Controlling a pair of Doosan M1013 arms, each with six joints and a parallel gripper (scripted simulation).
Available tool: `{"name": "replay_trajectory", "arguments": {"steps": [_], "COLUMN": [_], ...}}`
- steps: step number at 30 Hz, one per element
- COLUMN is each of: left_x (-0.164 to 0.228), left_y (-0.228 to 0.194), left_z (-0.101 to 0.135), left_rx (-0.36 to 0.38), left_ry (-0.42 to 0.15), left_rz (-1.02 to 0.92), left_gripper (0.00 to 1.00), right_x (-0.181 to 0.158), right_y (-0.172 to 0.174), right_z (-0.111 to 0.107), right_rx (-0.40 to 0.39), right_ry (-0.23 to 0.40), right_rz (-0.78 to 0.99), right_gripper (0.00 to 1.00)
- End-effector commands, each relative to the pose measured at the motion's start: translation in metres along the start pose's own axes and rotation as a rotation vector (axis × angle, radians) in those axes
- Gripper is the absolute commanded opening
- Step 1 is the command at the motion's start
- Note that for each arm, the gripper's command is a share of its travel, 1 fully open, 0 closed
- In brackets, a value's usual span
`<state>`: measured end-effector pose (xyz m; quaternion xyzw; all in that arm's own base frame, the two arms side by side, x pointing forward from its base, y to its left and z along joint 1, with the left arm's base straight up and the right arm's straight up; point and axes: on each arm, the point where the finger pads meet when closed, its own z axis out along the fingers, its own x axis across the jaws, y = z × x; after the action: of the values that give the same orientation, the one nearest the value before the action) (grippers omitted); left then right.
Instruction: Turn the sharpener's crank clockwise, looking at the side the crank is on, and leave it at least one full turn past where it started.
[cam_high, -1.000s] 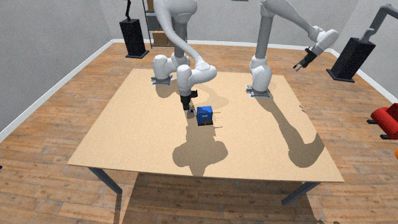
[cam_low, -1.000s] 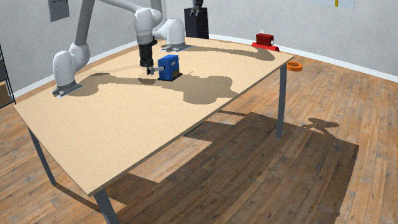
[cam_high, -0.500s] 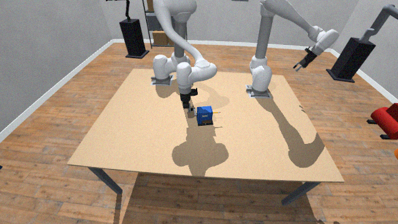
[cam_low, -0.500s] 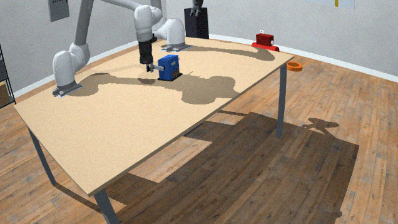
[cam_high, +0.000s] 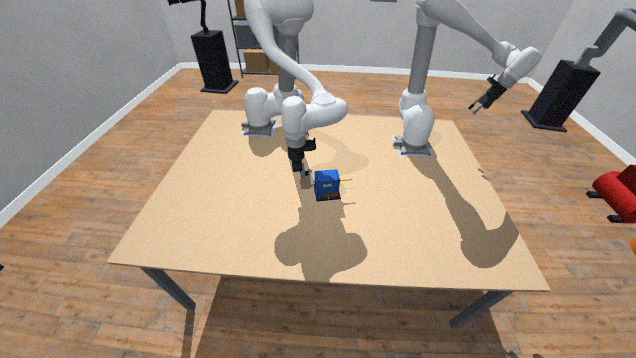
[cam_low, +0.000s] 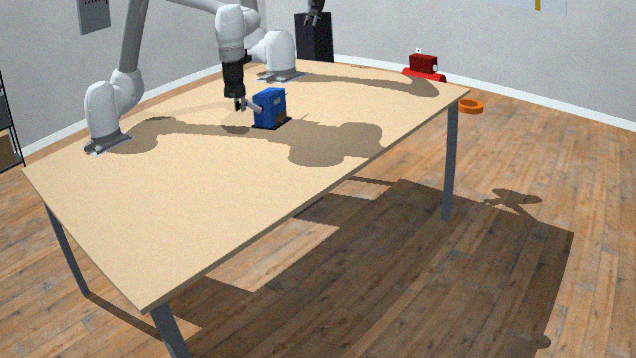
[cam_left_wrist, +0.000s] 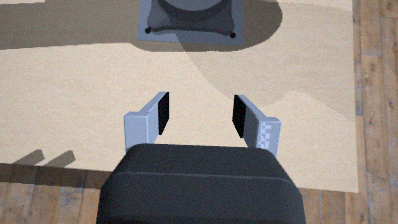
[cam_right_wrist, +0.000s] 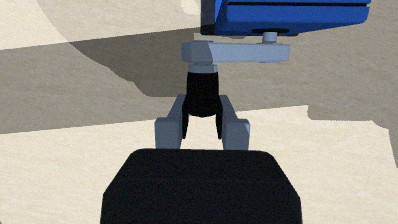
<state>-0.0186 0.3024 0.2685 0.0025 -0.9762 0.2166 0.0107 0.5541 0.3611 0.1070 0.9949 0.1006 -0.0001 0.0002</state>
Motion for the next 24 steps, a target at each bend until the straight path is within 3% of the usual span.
{"name": "replay_trajectory", "arguments": {"steps": [1,24], "left_x": [0.0,0.0], "left_y": [0.0,0.0], "left_z": [-0.001,-0.001], "left_rx": [-0.001,-0.001], "left_ry": [0.0,0.0], "left_rz": [0.0,0.0], "left_gripper": [1.0,1.0], "right_x": [0.002,0.021], "right_y": [0.0,0.0], "right_z": [-0.004,-0.023], "right_rx": [0.001,0.001], "right_ry": [0.001,0.001], "right_rz": [0.0,0.0], "right_gripper": [0.0,0.0]}}
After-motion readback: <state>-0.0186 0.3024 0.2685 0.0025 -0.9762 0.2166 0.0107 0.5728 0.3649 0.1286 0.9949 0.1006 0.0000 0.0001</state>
